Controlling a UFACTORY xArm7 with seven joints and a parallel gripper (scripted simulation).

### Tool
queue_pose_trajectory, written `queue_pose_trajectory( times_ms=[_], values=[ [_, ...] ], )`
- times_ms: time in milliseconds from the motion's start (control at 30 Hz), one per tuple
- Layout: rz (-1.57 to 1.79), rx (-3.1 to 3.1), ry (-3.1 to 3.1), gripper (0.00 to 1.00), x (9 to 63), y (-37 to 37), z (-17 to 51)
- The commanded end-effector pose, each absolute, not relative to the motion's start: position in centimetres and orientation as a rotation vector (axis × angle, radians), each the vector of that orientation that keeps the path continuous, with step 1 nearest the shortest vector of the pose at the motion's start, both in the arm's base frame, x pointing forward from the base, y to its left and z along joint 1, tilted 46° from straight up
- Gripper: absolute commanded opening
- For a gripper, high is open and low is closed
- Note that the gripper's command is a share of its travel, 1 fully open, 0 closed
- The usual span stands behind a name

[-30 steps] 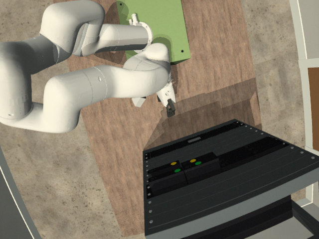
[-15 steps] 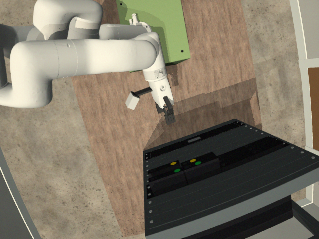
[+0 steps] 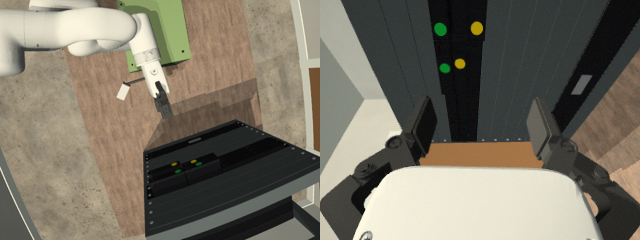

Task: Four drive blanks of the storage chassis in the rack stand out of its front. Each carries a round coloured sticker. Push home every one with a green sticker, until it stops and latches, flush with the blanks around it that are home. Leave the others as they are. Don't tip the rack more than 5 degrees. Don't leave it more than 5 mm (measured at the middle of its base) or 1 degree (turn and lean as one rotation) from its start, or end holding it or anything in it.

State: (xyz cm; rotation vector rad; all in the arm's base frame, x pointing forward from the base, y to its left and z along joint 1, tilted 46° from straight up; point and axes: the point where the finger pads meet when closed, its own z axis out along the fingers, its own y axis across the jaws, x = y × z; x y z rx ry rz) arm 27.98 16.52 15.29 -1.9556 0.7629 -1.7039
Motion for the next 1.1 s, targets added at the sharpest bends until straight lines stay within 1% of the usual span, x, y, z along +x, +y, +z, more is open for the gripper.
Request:
queue_pose_trajectory(
  times_ms=[0,367,1067],
  values=[
    [-1.680,-1.910,0.741,1.00,26.7,17.7,17.1],
    [-1.660,-1.871,0.725,1.00,25.8,18.5,18.1],
    [-1.659,-1.870,0.724,1.00,26.1,18.6,18.1]
  ],
)
